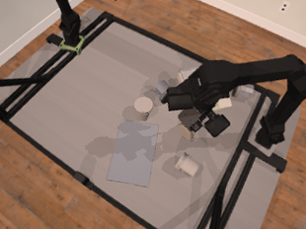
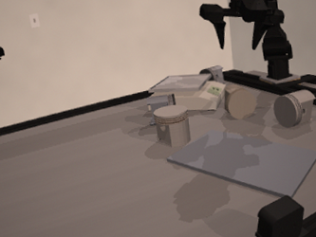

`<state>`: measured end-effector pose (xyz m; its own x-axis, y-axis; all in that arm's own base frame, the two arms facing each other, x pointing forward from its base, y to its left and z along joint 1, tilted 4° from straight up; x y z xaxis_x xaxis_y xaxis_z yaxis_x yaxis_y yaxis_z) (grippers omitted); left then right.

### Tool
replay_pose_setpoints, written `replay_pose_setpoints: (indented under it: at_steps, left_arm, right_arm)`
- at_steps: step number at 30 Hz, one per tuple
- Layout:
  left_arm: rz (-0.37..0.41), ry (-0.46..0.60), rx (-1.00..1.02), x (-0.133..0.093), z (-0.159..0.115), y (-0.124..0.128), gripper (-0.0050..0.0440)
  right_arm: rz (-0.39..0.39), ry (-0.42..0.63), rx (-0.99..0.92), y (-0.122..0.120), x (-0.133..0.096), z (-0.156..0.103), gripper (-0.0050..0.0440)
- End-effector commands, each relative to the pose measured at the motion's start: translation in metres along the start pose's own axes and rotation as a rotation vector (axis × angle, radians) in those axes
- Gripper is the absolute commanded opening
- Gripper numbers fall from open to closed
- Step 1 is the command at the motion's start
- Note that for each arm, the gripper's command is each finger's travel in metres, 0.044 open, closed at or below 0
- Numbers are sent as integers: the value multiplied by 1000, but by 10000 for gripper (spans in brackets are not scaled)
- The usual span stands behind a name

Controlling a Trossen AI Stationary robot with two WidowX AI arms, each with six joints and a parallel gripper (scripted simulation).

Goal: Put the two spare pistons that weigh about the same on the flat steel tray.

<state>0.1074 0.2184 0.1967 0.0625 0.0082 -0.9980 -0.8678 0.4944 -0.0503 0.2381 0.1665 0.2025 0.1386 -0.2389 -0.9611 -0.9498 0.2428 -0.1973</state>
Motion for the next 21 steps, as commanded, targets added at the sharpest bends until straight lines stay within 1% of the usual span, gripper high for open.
replay_pose_setpoints:
  at_steps: [1, 14, 16, 21]
  left_arm:
    - [-3, 1, 1, 0, 0, 0, 440]
    - [-3, 1, 1, 0, 0, 0, 440]
    - [-3, 1, 1, 0, 0, 0, 440]
    - [-3, 1, 1, 0, 0, 0, 440]
  right_arm:
    - [15, -16, 50, 0, -4, -1, 378]
    - [104, -78, 379, -2, -4, -2, 378]
    - [104, -78, 379, -2, -4, -2, 378]
    - [138, -102, 506, -2, -4, -3, 378]
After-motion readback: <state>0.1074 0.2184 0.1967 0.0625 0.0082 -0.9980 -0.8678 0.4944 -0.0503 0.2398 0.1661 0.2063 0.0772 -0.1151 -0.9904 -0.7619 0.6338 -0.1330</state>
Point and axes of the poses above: on each arm, the point midway between the two fingers, 35 mm back from their tips, its own x axis out along the fingers, its own y axis across the jaws, z = x × y, the point moved 2 cm from there along -x, back along the fingers, and after that the axes turned 1 degree about x, right-handed, at the moved point
